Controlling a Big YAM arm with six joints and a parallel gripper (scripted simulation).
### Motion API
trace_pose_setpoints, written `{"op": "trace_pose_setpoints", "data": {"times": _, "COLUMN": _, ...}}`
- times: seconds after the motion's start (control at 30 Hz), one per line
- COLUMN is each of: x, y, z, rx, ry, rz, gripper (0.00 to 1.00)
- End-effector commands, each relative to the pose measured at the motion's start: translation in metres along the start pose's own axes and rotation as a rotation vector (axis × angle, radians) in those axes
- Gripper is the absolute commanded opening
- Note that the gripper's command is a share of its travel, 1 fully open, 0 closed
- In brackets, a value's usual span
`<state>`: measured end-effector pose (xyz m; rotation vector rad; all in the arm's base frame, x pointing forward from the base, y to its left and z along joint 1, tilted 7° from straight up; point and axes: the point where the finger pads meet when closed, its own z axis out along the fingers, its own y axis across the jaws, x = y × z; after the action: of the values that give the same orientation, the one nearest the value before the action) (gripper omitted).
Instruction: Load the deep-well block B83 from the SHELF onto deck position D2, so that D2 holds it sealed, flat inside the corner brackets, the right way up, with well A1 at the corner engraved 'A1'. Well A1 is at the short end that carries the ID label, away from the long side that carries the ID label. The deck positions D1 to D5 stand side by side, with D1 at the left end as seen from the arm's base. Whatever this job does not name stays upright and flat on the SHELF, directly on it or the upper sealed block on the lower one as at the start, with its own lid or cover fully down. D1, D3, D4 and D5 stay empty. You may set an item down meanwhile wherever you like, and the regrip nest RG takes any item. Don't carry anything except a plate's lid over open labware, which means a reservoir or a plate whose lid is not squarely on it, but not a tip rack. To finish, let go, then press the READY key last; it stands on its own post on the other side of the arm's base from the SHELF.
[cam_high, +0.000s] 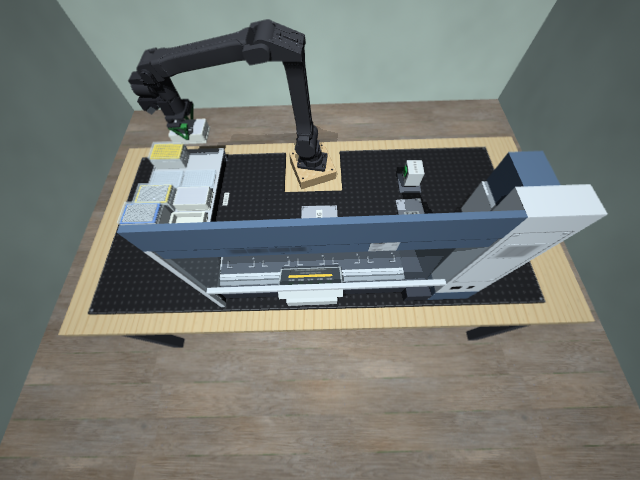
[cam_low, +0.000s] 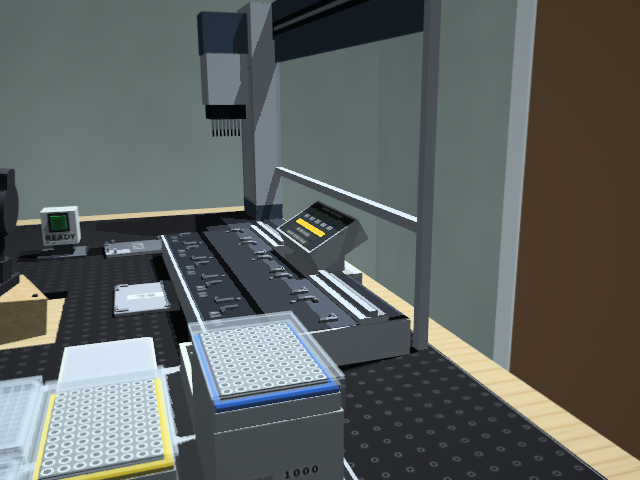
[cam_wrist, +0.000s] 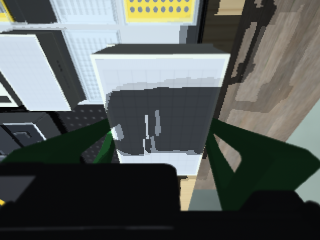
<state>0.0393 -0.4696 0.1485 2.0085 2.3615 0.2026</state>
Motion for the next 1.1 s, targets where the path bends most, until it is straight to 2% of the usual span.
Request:
{"op": "trace_pose_setpoints", "data": {"times": 0.0, "x": -0.0248, "y": 0.0064, "z": -0.0316, "rx": 0.007, "ry": -0.072, "rz": -0.005, "gripper": 0.00}}
{"op": "trace_pose_setpoints", "data": {"times": 1.07, "x": -0.0280, "y": 0.0070, "z": -0.0310, "rx": 0.006, "ry": -0.072, "rz": -0.006, "gripper": 0.00}}
